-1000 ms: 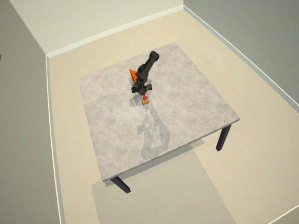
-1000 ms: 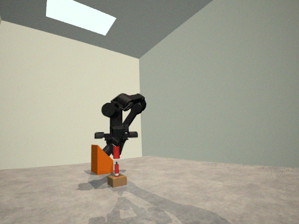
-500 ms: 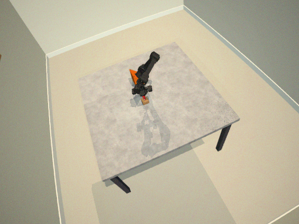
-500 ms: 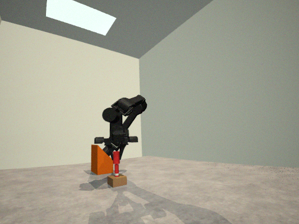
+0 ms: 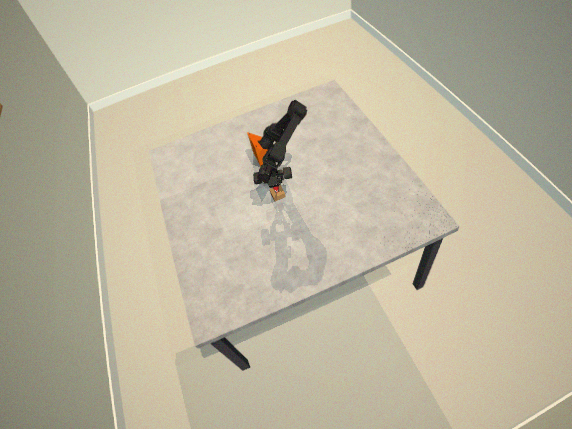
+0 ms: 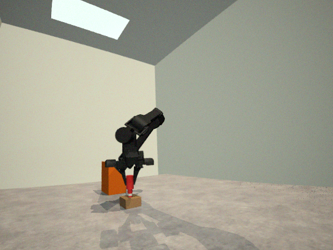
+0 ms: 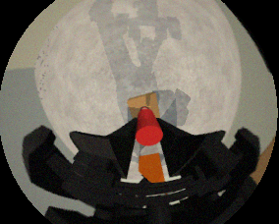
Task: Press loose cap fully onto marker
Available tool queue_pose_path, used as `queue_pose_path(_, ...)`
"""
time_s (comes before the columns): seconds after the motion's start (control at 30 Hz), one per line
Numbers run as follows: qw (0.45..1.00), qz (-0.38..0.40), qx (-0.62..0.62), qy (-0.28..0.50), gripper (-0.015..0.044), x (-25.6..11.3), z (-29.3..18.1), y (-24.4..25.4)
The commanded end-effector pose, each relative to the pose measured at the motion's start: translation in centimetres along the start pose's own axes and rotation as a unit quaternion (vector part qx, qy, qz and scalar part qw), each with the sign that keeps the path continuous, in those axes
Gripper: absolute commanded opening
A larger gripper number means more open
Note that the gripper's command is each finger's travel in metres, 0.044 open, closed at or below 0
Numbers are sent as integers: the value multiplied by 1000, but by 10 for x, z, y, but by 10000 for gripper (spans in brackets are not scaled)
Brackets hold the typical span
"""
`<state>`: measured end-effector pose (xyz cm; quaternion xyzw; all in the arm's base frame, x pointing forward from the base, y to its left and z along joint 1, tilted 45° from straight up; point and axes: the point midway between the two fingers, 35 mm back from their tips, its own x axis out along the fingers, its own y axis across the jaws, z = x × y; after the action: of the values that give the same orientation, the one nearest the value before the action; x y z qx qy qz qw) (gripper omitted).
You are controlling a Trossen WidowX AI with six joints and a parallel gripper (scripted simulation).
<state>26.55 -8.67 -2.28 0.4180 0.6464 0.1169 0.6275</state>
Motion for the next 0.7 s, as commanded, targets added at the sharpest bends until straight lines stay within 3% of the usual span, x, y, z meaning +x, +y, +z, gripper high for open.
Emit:
queue_pose_path(0.0,1000,1,2,1,0,7,-1,0)
queue_pose_path(0.4,1000,1,2,1,0,10,-1,0)
queue_pose_path(0.67,1000,0,0,2,210,10,-1,0)
